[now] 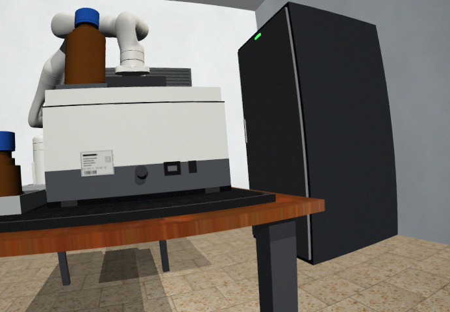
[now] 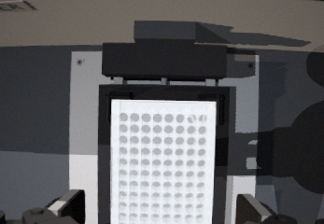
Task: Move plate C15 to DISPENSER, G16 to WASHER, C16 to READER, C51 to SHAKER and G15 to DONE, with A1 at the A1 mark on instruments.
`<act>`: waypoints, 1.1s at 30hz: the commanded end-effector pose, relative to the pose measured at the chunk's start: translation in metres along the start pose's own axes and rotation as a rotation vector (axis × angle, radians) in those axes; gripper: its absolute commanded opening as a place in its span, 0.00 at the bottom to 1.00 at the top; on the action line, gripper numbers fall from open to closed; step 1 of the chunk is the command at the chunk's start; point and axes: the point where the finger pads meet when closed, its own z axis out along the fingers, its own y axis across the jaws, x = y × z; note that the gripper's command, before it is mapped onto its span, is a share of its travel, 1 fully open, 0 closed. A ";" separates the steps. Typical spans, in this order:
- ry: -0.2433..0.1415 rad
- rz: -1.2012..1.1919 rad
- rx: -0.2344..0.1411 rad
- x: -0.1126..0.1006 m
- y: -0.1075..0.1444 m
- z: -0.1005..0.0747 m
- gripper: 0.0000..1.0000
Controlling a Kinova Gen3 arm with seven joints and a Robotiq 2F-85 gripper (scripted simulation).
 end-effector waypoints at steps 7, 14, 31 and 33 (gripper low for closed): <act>0.002 0.000 0.002 0.000 0.000 -0.011 1.00; 0.002 0.000 0.002 0.000 0.000 -0.020 1.00; 0.002 0.000 0.002 0.000 0.000 -0.040 1.00; 0.002 0.000 0.002 0.000 0.000 -0.043 1.00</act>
